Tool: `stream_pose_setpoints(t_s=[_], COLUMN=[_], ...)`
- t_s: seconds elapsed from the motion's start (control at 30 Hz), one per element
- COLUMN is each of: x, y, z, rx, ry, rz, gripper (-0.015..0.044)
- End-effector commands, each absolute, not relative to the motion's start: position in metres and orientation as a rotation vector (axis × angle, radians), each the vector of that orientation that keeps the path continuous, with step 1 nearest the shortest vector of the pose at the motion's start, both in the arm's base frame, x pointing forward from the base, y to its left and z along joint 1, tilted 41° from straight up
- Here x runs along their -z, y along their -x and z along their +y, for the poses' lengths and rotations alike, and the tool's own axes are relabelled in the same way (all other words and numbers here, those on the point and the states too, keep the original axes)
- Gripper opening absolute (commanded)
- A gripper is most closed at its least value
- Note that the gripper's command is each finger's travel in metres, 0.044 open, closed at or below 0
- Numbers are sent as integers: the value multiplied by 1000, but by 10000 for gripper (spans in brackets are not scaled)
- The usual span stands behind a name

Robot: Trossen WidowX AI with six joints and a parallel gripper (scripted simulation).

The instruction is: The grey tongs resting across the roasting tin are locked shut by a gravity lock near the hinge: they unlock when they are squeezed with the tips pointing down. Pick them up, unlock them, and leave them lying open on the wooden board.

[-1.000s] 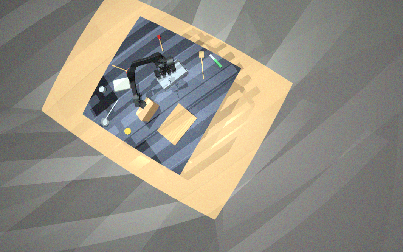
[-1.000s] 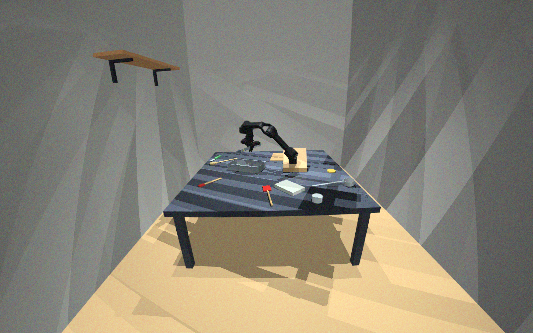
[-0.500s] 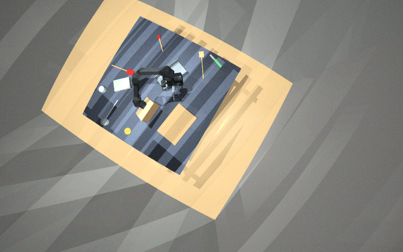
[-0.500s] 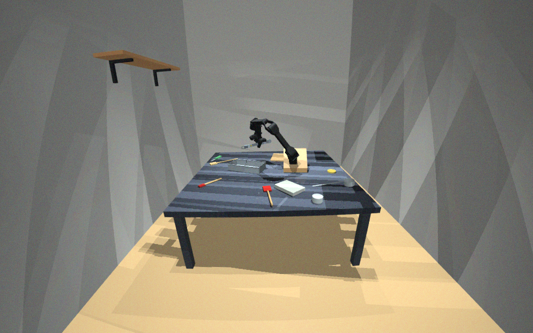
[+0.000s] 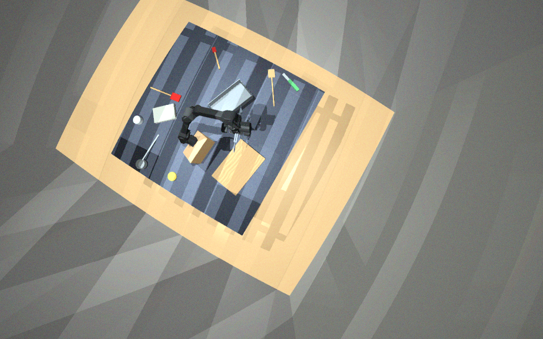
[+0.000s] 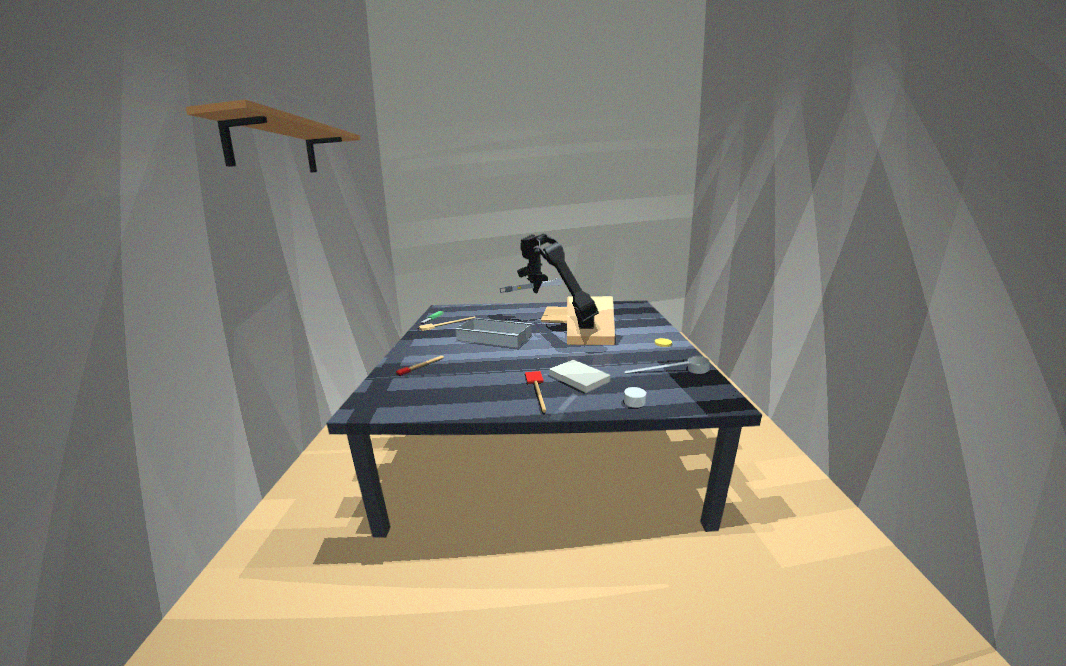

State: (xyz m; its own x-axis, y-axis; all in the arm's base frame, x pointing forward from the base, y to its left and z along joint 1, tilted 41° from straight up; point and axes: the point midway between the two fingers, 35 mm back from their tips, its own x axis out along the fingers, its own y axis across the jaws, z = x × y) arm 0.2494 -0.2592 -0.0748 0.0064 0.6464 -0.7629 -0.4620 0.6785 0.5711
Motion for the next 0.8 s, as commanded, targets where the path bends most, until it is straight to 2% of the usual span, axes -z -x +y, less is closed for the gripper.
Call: stream_pose_setpoints(t_s=[0.0,0.77], x=[75,107], y=[-245,-93], z=[-265,-317], rx=[-856,-589], ry=[-175,-448], rz=[1311,1483], gripper=[-150,-150])
